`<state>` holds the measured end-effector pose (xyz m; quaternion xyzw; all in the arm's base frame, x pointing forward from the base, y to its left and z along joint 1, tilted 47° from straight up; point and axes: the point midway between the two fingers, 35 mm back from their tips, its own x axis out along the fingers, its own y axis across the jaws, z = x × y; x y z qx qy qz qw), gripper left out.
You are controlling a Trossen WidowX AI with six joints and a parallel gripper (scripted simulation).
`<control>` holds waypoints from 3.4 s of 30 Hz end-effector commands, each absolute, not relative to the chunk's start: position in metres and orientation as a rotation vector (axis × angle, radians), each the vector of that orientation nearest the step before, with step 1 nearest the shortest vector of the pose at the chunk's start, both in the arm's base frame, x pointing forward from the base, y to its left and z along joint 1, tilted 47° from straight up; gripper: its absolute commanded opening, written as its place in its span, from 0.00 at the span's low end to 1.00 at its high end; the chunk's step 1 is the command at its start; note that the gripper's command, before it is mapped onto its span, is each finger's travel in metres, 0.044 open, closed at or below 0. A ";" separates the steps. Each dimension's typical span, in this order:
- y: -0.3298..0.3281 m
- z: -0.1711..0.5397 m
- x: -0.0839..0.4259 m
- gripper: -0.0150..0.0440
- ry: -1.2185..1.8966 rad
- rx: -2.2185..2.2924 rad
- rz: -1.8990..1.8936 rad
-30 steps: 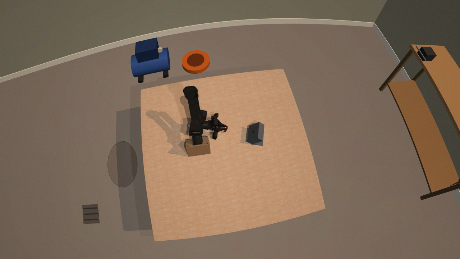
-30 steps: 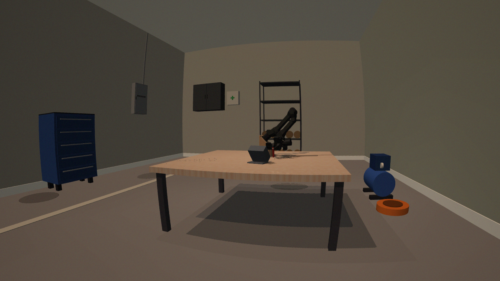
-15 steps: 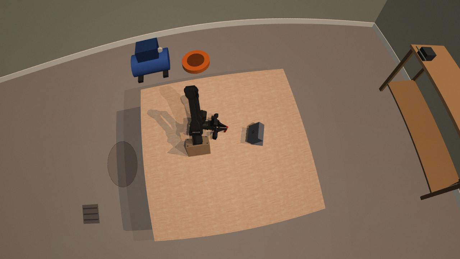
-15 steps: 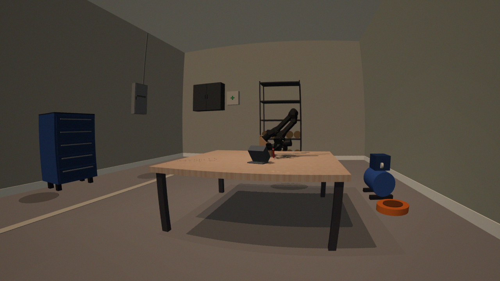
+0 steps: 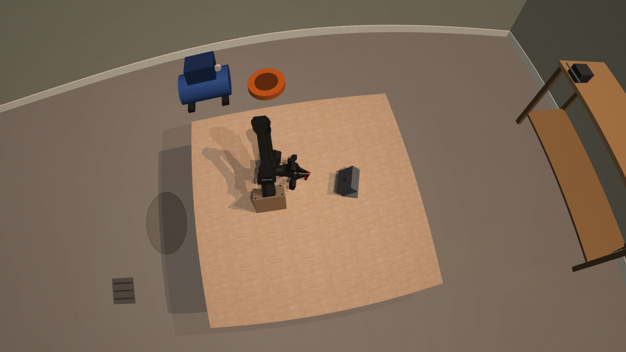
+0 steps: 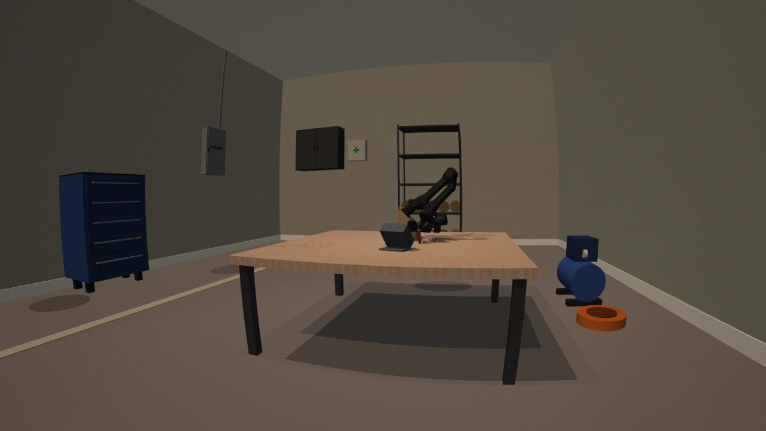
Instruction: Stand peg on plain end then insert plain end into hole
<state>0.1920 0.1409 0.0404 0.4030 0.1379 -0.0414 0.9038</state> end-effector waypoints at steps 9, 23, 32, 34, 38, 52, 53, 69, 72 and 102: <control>0.144 0.039 0.191 0.34 0.287 0.832 -0.083; 0.145 0.037 0.188 0.34 0.279 0.830 -0.089; 0.145 0.037 0.187 0.34 0.267 0.832 -0.097; 0.146 0.037 0.186 0.34 0.264 0.833 -0.099; 0.146 0.037 0.186 0.34 0.259 0.834 -0.102; 0.146 0.036 0.184 0.34 0.240 0.838 -0.115; 0.146 0.036 0.184 0.34 0.238 0.838 -0.116; 0.147 0.036 0.181 0.34 0.216 0.842 -0.129; 0.147 0.036 0.181 0.34 0.212 0.843 -0.131; 0.148 0.035 0.177 0.34 0.172 0.845 -0.152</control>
